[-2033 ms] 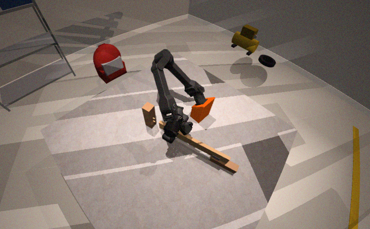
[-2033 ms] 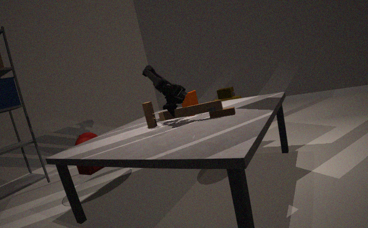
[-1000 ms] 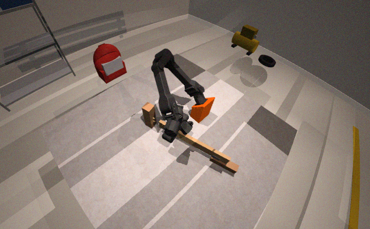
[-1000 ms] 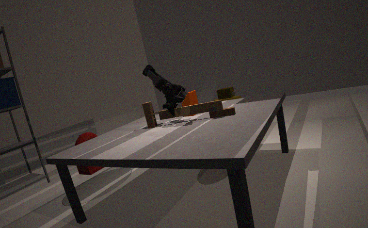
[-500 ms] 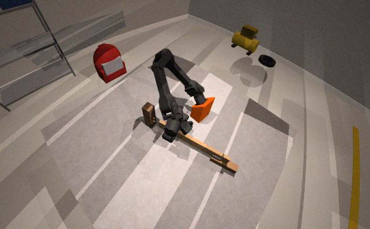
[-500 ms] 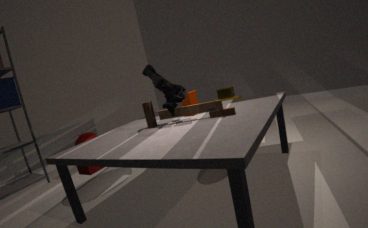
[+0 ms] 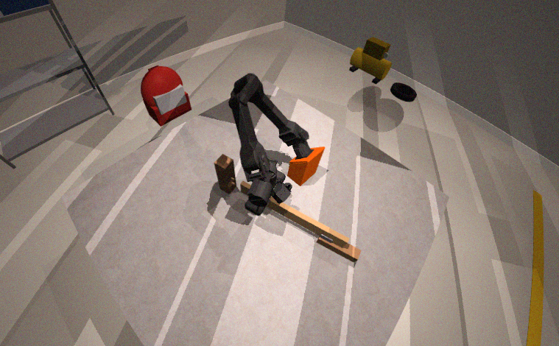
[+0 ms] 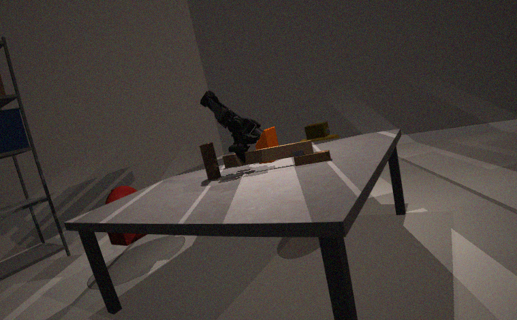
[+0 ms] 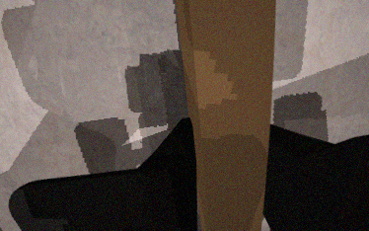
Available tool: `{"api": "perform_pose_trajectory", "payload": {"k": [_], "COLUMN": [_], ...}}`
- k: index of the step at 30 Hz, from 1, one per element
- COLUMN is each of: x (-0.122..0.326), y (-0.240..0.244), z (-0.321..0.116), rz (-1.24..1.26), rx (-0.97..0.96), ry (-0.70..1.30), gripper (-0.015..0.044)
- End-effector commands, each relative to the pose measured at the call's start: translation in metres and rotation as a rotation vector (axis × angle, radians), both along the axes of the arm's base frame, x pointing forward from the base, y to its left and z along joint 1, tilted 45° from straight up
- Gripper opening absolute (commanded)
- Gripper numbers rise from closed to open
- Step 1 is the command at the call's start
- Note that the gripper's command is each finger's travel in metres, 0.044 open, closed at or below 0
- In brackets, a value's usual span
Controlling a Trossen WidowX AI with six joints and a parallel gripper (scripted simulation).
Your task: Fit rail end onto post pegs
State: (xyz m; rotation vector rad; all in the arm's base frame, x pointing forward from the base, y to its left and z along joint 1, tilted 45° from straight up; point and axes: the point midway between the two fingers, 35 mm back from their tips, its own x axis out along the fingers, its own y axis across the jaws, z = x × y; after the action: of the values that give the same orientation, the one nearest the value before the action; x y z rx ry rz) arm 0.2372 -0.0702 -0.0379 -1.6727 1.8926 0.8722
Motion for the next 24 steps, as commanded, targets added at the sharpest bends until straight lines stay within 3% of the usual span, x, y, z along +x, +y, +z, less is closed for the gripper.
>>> {"api": "perform_pose_trajectory", "payload": {"k": [1, 24], "x": [0.0003, 0.0004], "y": [0.0023, -0.0030], "z": [0.0003, 0.0028], "rz": [0.001, 0.001], "rx": [0.007, 0.006], "ry": [0.000, 0.000], "gripper": [0.0000, 0.0000]}}
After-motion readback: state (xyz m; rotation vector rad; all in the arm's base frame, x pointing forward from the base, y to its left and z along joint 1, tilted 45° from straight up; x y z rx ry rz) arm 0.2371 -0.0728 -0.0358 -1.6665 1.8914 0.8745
